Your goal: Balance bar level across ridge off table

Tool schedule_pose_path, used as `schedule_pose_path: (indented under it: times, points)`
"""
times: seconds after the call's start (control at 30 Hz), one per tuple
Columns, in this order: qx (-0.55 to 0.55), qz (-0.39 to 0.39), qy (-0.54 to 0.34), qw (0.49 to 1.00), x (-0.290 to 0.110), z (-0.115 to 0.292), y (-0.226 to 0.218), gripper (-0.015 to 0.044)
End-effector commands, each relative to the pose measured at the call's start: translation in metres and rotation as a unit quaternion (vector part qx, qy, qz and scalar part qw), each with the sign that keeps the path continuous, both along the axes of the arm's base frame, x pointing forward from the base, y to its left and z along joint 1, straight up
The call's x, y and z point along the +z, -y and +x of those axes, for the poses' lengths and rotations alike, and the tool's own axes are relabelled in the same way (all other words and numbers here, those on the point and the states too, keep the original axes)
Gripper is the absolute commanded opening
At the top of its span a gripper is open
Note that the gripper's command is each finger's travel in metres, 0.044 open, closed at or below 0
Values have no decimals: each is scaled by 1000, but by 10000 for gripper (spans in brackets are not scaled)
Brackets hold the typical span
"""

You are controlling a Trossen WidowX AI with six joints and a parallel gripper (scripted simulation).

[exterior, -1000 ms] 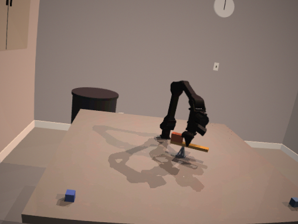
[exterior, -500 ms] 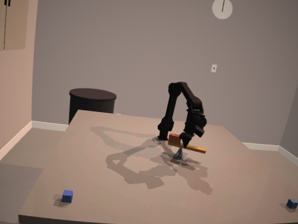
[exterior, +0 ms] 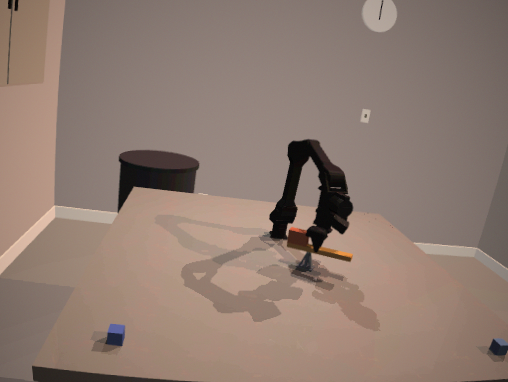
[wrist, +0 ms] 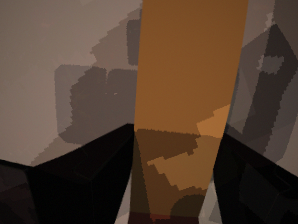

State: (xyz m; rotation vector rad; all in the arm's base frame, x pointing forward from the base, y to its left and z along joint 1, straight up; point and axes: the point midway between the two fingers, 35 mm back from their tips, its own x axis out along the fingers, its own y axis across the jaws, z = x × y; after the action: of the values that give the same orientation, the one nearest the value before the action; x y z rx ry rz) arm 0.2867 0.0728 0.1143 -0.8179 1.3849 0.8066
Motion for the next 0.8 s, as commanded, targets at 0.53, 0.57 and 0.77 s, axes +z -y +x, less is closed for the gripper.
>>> schedule_pose_path:
  times: [0.53, 0.57, 0.77]
  points:
    - [1, 0, 0, 1000, -2, 0, 0, 0]
    - [1, 0, 0, 1000, -2, 0, 0, 0]
    - [1, 0, 0, 1000, -2, 0, 0, 0]
